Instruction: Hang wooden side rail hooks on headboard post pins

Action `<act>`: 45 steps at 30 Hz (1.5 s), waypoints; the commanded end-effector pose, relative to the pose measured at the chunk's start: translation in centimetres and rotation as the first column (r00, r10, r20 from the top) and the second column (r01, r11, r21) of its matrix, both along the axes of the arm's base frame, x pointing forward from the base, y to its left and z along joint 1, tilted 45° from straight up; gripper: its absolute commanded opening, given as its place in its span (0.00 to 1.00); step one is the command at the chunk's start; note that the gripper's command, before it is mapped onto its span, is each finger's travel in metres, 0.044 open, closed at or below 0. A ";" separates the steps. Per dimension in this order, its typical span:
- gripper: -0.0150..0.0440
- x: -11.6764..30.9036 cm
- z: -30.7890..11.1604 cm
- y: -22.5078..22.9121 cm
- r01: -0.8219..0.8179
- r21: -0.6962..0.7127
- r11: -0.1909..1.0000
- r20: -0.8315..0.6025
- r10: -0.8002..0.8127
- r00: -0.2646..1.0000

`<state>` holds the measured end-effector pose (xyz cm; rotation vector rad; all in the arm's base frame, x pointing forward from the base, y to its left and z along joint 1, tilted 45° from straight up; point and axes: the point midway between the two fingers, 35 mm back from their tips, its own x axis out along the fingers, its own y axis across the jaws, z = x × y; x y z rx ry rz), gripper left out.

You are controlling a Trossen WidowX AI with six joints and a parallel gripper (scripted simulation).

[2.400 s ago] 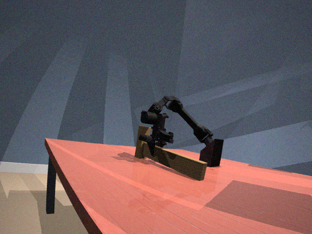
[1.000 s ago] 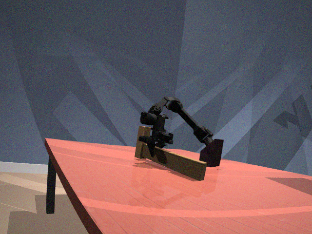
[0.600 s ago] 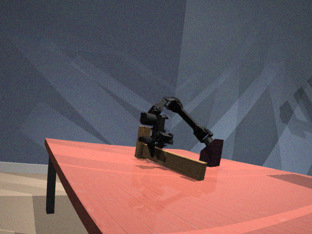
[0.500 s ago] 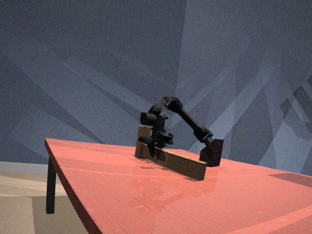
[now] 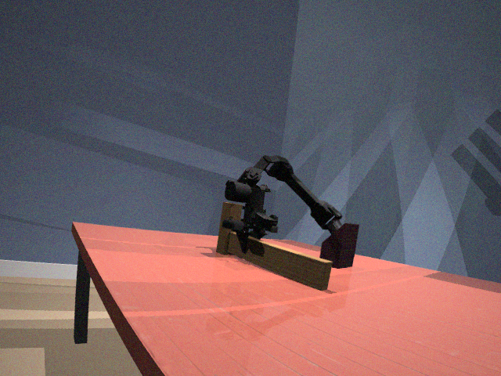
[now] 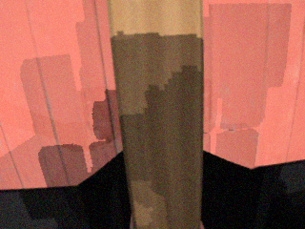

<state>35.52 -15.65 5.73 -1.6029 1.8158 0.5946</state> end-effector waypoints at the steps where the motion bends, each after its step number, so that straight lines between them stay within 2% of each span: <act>1: 0.25 0.1 0.0 -0.2 0.003 -0.009 1.000 0.007 -0.002 1.000; 4: 0.25 0.1 0.0 -0.2 0.003 -0.009 1.000 0.007 -0.002 1.000; 16: 0.79 0.0 0.0 0.0 0.000 0.000 1.000 0.000 0.000 1.000; 21: 1.00 0.2 1.5 1.6 0.001 -0.003 1.000 0.004 -0.001 1.000; 30: 1.00 0.2 2.8 2.8 0.003 -0.007 1.000 0.007 -0.002 1.000; 37: 1.00 0.6 0.6 5.0 0.003 -0.005 1.000 0.007 -0.002 1.000; 45: 1.00 0.7 1.0 5.0 -0.007 -0.004 1.000 0.010 0.007 1.000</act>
